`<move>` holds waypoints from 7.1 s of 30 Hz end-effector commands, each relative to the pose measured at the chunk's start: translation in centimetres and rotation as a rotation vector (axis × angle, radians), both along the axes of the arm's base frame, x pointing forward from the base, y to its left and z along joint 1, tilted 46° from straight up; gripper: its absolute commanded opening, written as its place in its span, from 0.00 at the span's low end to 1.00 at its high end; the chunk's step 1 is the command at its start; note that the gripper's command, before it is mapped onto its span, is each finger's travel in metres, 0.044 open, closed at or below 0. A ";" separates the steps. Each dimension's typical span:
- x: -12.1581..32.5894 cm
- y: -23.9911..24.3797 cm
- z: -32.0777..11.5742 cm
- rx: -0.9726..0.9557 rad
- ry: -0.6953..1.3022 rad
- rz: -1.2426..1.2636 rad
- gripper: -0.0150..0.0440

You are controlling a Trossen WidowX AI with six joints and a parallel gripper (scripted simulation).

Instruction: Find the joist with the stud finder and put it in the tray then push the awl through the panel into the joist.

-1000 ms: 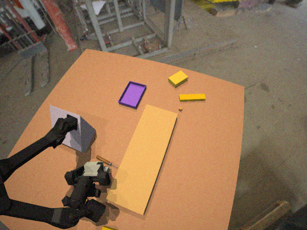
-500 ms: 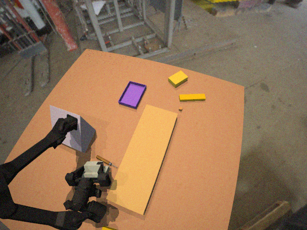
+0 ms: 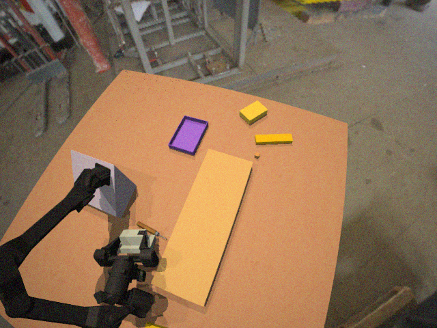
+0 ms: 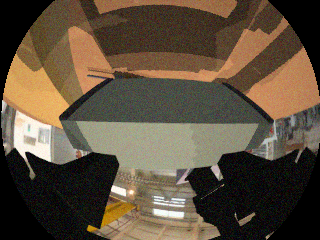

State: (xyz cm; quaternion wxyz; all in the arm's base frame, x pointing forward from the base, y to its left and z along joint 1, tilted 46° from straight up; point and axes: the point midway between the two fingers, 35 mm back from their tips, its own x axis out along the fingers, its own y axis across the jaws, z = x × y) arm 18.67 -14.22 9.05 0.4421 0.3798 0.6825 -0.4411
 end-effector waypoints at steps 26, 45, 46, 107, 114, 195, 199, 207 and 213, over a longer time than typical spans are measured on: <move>0.6 -0.6 1.0 0.039 -0.002 -0.014 0.25; 0.1 -2.4 -0.1 0.031 -0.006 -0.016 0.43; 0.2 -2.4 -0.2 0.031 -0.006 -0.017 0.48; 0.5 -3.0 -0.1 0.030 -0.006 -0.017 0.90; 0.5 -3.0 -0.1 0.030 -0.006 -0.017 0.90; 0.7 -3.3 0.1 0.030 -0.007 -0.017 0.90; 0.8 -3.4 0.2 0.029 -0.007 -0.017 0.90; 0.8 -3.4 0.2 0.029 -0.007 -0.017 0.90; 0.8 -3.4 0.2 0.029 -0.007 -0.017 0.90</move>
